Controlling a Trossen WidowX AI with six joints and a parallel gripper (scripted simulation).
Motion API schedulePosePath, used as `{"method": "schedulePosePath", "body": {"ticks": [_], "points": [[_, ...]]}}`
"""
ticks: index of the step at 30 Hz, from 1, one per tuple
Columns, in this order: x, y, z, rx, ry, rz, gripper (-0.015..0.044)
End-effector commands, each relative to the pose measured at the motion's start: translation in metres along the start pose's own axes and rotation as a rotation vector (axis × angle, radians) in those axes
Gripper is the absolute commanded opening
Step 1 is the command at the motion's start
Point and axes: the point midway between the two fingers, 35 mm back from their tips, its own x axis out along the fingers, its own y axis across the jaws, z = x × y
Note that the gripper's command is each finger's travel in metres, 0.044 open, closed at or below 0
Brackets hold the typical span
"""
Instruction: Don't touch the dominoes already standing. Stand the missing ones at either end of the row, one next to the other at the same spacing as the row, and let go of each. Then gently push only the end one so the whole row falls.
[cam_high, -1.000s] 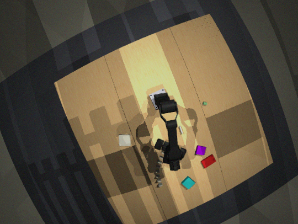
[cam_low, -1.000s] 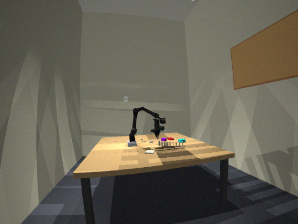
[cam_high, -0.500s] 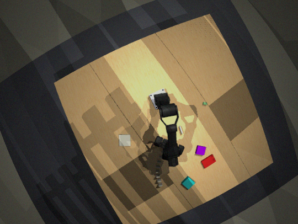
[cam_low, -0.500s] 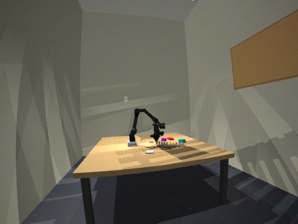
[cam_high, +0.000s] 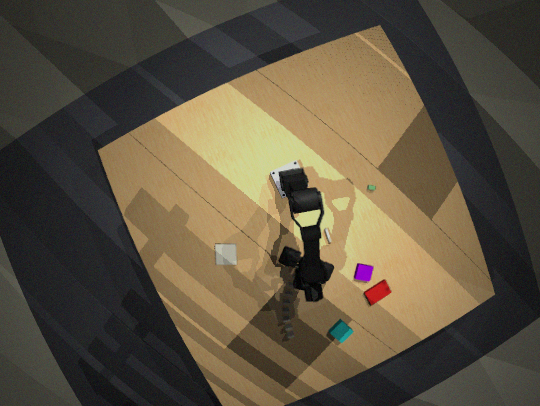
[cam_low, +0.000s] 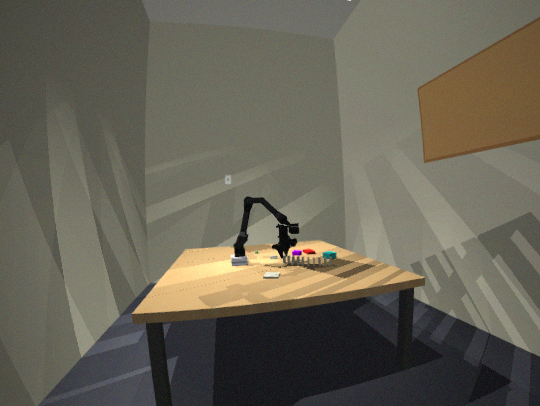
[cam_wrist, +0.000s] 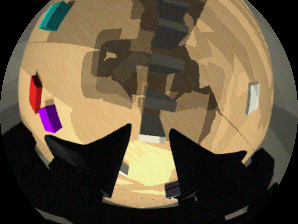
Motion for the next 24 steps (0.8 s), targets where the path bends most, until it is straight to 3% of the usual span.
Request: {"method": "schedulePosePath", "body": {"ticks": [1,6,10,18,24], "points": [[0.001,0.0,0.0,0.005,0.0,-0.003,0.0317],[0.001,0.0,0.0,0.005,0.0,-0.003,0.044],[-0.009,0.001,0.002,0.005,0.0,-0.002,0.044],[-0.126,0.001,0.001,0.0,0.0,0.0,0.044],[-0.129,0.0,0.0,0.0,0.0,0.0,0.044]]}}
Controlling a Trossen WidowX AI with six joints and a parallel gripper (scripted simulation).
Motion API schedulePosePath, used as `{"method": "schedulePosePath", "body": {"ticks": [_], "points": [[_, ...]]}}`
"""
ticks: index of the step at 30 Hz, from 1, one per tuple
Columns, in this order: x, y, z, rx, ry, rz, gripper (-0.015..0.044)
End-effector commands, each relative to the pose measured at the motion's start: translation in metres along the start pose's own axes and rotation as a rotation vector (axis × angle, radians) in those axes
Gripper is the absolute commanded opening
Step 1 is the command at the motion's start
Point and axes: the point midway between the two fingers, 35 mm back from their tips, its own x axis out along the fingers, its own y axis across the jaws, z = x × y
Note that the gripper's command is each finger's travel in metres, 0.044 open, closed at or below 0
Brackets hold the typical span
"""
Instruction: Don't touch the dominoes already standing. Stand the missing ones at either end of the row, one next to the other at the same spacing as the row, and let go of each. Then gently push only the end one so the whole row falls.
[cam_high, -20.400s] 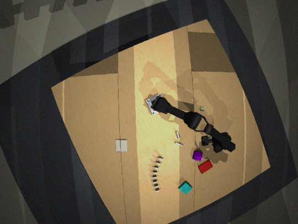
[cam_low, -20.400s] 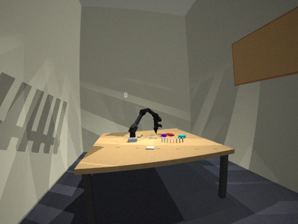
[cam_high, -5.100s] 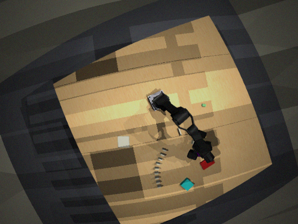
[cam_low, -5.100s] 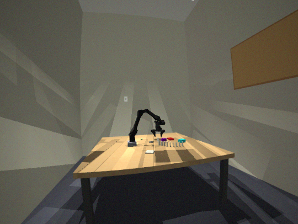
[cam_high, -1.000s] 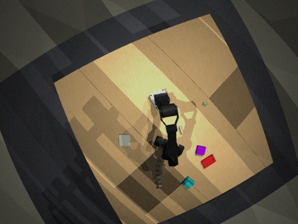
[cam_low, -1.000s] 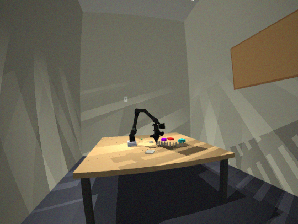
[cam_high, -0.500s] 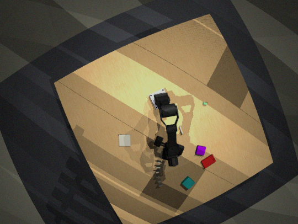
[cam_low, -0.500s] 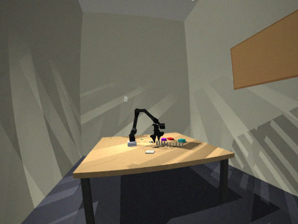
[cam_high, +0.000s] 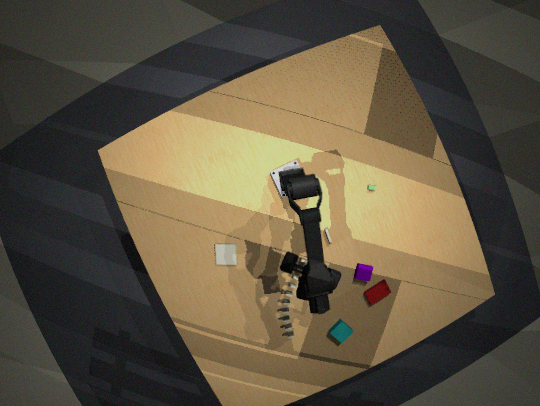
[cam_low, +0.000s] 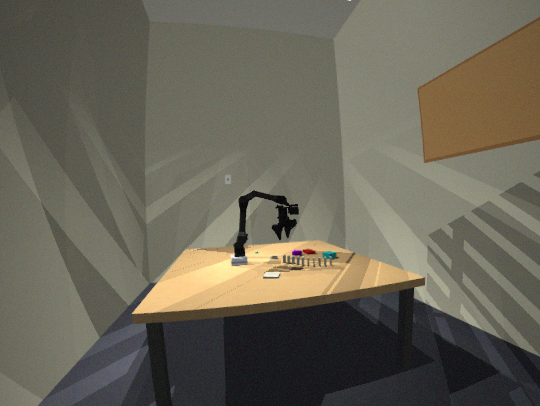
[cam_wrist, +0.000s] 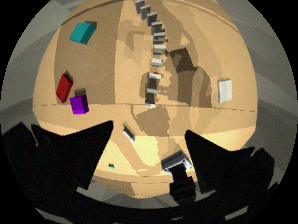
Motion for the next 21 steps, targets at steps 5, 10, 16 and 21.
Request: {"method": "schedulePosePath", "body": {"ticks": [5,10,16,21], "points": [[0.024,0.032,-0.037,-0.285,0.008,0.0,0.044],[0.064,0.062,-0.096,-0.685,0.012,0.005,0.044],[0.069,0.062,-0.103,-0.737,0.012,0.005,0.044],[0.075,0.062,-0.103,-0.737,0.012,0.005,0.044]]}}
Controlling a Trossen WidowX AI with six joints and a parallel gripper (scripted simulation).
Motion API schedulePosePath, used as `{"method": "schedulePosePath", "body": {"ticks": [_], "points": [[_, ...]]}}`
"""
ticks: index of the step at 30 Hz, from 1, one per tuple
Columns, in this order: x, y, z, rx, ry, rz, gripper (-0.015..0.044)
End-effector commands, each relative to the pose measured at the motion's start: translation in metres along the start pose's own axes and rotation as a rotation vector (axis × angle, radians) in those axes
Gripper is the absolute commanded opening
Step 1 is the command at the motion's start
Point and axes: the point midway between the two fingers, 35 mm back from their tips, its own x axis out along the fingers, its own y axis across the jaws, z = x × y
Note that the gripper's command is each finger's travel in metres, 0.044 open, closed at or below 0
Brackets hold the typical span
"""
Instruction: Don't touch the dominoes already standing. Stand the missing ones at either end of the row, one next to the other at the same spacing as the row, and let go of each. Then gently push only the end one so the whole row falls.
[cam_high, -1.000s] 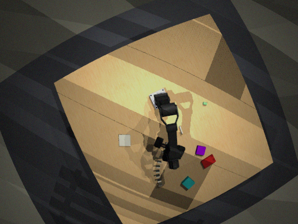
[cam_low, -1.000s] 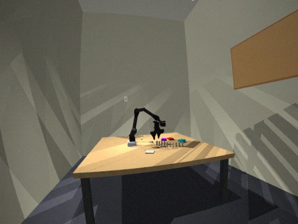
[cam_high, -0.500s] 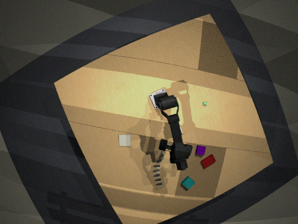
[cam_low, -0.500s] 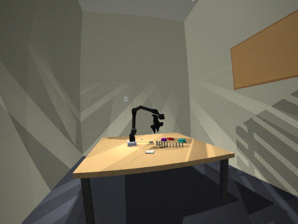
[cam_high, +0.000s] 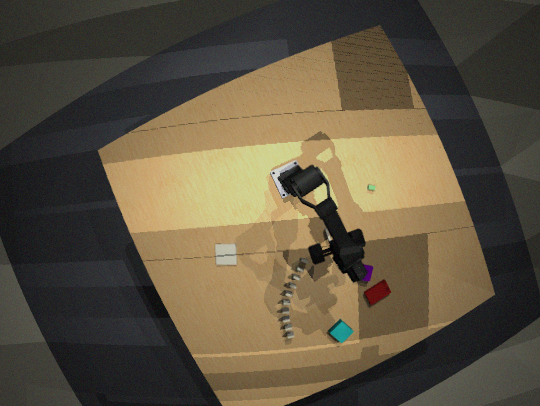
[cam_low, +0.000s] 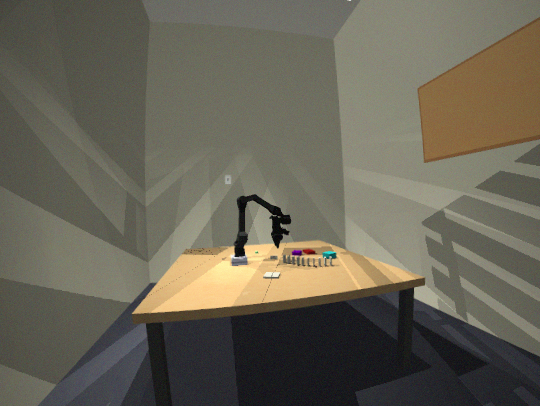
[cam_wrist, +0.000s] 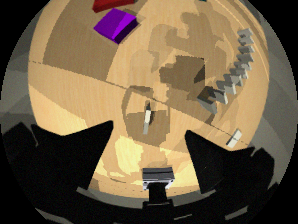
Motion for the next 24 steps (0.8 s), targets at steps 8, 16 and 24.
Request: {"method": "schedulePosePath", "body": {"ticks": [8,16,24], "points": [[0.063,0.001,-0.002,-0.015,-0.006,0.002,0.044],[0.069,0.002,-0.004,-0.015,-0.006,0.002,0.044],[0.078,0.002,-0.004,-0.015,-0.006,0.002,0.044]]}}
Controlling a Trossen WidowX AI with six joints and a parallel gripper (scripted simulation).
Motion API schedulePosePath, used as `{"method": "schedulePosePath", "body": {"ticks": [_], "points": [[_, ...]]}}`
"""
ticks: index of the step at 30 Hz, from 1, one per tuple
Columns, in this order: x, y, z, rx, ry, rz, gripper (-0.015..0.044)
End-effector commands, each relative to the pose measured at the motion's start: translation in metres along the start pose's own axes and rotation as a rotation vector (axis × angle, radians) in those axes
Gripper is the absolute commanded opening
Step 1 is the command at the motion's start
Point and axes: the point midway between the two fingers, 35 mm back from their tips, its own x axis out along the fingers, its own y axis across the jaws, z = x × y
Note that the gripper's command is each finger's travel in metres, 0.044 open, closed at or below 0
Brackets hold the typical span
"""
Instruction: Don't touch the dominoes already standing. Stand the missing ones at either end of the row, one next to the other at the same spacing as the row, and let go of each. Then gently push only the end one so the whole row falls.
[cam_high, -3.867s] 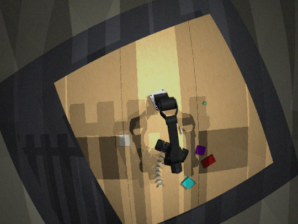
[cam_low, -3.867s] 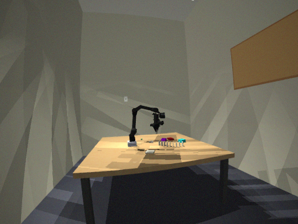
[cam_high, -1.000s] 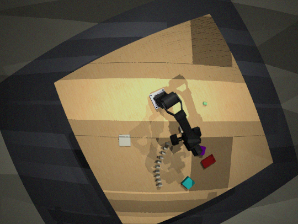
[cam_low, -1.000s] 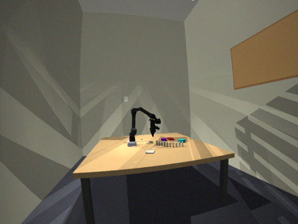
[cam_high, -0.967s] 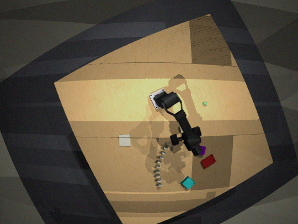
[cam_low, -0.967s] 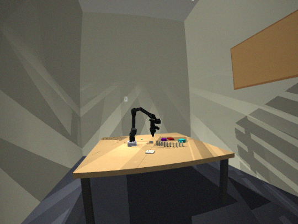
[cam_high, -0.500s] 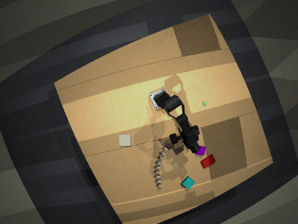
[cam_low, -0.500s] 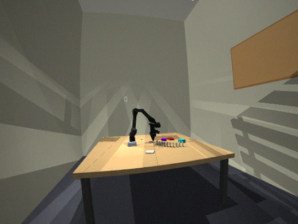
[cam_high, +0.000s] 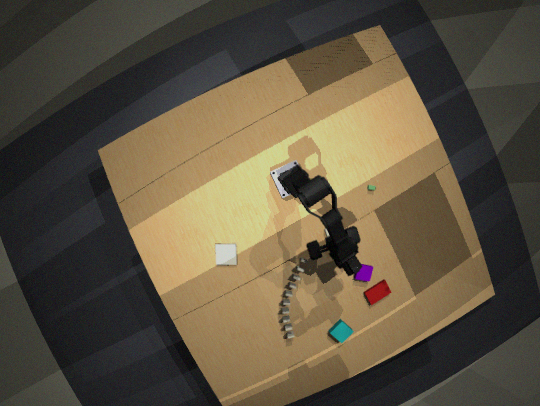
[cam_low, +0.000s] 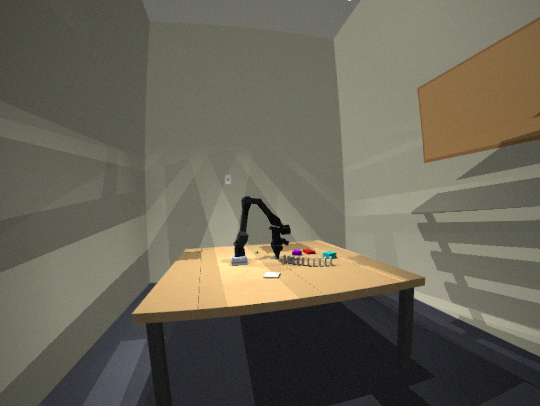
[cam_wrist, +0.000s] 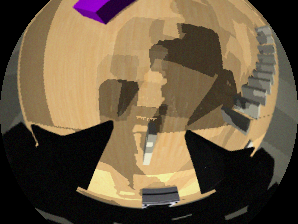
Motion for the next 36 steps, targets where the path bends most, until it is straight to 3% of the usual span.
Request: {"method": "schedulePosePath", "body": {"ticks": [1,4,20,28,36], "points": [[0.005,0.0,-0.002,-0.001,0.011,-0.002,0.044],[0.005,0.0,-0.002,-0.001,0.011,-0.002,0.044],[0.005,0.0,-0.002,-0.001,0.011,-0.002,0.0022],[0.004,-0.001,-0.002,-0.001,0.011,-0.002,0.0022],[-0.085,-0.003,0.0,-0.001,0.011,-0.003,0.0022]]}}
